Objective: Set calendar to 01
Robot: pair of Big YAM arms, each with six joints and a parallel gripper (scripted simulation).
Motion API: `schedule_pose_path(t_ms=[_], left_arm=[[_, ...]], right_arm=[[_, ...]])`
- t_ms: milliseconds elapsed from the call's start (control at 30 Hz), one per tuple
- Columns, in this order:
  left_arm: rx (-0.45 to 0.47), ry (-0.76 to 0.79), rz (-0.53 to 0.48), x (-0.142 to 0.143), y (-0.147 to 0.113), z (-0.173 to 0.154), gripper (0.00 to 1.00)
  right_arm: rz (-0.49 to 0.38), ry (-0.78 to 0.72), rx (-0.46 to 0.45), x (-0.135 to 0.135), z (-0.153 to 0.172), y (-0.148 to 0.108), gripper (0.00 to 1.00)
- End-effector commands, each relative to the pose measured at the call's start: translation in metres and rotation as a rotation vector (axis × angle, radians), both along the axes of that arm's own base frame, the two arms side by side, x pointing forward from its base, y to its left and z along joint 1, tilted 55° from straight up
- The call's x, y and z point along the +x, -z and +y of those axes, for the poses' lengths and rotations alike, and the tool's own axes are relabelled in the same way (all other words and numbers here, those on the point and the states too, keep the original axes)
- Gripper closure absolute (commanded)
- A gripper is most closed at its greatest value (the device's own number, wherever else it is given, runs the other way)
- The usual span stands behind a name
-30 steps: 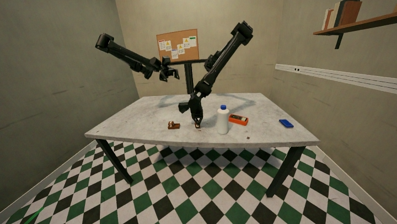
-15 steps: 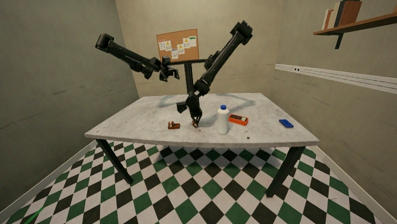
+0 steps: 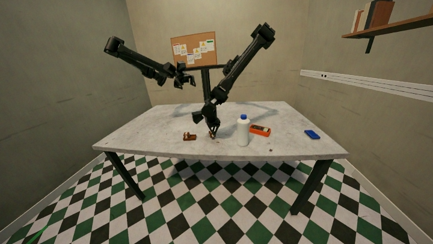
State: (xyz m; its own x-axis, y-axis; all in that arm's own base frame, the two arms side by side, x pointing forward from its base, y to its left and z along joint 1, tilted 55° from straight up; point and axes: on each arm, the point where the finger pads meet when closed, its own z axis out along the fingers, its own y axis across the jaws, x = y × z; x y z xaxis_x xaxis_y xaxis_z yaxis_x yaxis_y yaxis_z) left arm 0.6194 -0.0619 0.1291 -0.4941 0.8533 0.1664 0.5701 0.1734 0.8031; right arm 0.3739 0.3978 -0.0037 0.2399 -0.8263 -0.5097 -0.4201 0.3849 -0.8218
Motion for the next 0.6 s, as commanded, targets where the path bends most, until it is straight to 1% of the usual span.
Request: schedule_pose_path(t_ms=[0,567], left_arm=[[-0.016,-0.03,-0.015,0.0093,0.0059,0.0096,0.74],[-0.016,-0.029,-0.011,0.0131,0.0096,0.0145,0.74]], right_arm=[[-0.004,-0.001,0.007,0.0027,0.0033,-0.0026,0.0],[-0.004,-0.001,0.007,0.0027,0.0033,-0.0026,0.0]])
